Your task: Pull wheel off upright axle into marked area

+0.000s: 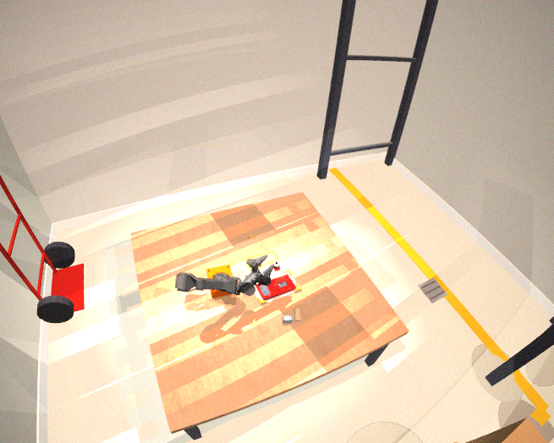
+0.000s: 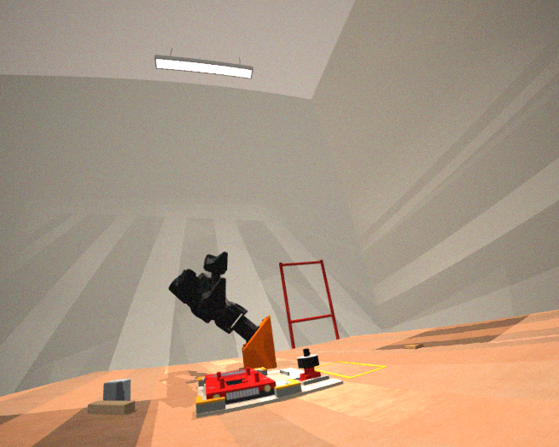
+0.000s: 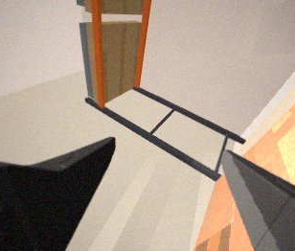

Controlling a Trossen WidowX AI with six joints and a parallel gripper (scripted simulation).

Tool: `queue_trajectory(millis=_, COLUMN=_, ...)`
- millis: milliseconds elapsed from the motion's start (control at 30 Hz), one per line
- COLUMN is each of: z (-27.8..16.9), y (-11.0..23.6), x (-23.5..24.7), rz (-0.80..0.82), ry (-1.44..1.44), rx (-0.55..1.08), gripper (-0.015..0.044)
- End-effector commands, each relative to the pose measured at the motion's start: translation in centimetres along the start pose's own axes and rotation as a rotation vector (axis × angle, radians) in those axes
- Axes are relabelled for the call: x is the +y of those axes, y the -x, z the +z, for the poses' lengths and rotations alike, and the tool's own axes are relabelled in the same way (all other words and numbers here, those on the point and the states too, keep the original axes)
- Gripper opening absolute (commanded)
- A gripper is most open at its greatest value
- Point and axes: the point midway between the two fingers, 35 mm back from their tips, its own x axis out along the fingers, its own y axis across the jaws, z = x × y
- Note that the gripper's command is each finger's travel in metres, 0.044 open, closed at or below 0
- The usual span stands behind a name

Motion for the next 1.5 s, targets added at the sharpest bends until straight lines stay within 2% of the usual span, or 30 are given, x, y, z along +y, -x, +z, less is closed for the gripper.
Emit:
queue_trajectory(millis=0, z=0.1, y=-0.1, x=-0.1, rz=-0.005, ry=-0.012, rx=0.003, gripper=0.0374)
queue_trajectory(millis=100, z=0.7, y=-1.4, x=-1.2, rz=-0.083, ry=-0.176, rx=0.04, gripper=0.03)
queue_trajectory(millis=433, z=-0.2, y=-7.0, x=-6.6, rz=-0.536, ry=-0.744, rx=0.202, gripper=0.03)
queue_trajectory(millis=733, z=-4.3, y=-10.2, x=-10.6, rz=-1.076, ry=-0.99, rx=0.263, gripper=0.03)
queue_trajectory(millis=967, z=-7.8, y=-11.3, x=-12.5, rz=-1.504, ry=-0.954, rx=0.209, gripper=0.03)
queue_trajectory(millis=1133, z=-10.0, y=-11.7, x=-13.1, rz=-1.716, ry=-0.845, rx=0.164, gripper=0.03)
queue_trajectory(millis=1300, z=-11.6, y=-12.2, x=-13.4, rz=-1.885, ry=-0.663, rx=0.059, gripper=0.03)
queue_trajectory(millis=1467, z=-12.3, y=-13.1, x=-13.6, rz=-1.961, ry=-0.452, rx=-0.083, gripper=0.03)
